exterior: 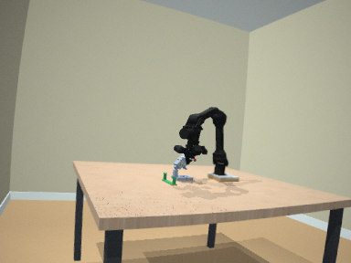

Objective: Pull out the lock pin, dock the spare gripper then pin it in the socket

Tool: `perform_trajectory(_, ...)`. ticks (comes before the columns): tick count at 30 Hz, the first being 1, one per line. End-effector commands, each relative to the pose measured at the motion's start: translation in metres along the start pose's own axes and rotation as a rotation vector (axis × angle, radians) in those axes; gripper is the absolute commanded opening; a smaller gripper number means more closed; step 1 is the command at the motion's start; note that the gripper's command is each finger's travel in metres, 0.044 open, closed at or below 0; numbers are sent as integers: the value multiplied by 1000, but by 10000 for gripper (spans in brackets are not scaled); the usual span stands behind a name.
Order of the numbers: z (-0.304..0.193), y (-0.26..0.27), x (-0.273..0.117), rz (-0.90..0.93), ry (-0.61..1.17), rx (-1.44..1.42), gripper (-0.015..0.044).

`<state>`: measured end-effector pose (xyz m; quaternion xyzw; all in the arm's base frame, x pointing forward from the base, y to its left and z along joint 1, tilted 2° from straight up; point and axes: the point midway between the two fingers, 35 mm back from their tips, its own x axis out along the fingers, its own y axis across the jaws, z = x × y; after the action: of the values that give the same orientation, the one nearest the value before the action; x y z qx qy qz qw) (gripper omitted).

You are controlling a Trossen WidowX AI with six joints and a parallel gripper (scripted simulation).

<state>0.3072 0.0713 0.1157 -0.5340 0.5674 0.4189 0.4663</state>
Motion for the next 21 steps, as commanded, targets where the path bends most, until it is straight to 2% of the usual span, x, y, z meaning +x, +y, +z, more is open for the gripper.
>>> perform_trajectory(1, 0, 9, 1, 1, -2, 1, 0)
perform_trajectory(21, 14, 11, 53, -2, -7, -3, 0)
